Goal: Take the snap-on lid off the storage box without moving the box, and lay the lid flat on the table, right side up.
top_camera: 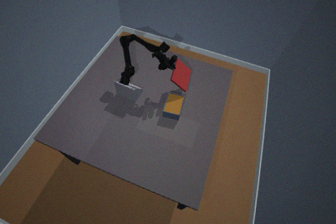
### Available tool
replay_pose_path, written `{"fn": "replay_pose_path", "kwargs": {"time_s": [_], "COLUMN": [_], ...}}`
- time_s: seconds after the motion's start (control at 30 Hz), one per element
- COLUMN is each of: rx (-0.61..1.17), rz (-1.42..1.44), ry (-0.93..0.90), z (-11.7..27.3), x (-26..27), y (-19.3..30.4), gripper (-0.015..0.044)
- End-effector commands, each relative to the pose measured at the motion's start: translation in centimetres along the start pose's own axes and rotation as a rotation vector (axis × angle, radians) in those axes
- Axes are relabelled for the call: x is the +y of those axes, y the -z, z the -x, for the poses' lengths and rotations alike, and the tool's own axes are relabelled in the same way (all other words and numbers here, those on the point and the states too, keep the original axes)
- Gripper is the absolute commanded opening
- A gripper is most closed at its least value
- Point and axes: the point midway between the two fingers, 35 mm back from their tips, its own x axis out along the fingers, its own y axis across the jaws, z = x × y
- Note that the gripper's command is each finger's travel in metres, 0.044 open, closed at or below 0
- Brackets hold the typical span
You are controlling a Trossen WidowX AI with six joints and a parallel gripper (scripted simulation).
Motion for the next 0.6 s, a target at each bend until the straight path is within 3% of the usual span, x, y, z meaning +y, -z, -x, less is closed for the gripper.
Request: {"fn": "replay_pose_path", "kwargs": {"time_s": [0.0, 0.57], "rx": [0.002, 0.004], "rz": [0.008, 0.007], "ry": [-0.022, -0.023], "z": [0.4, 0.8], "x": [0.5, 0.2], "y": [1.1, 4.5], "gripper": [0.0, 0.0]}}
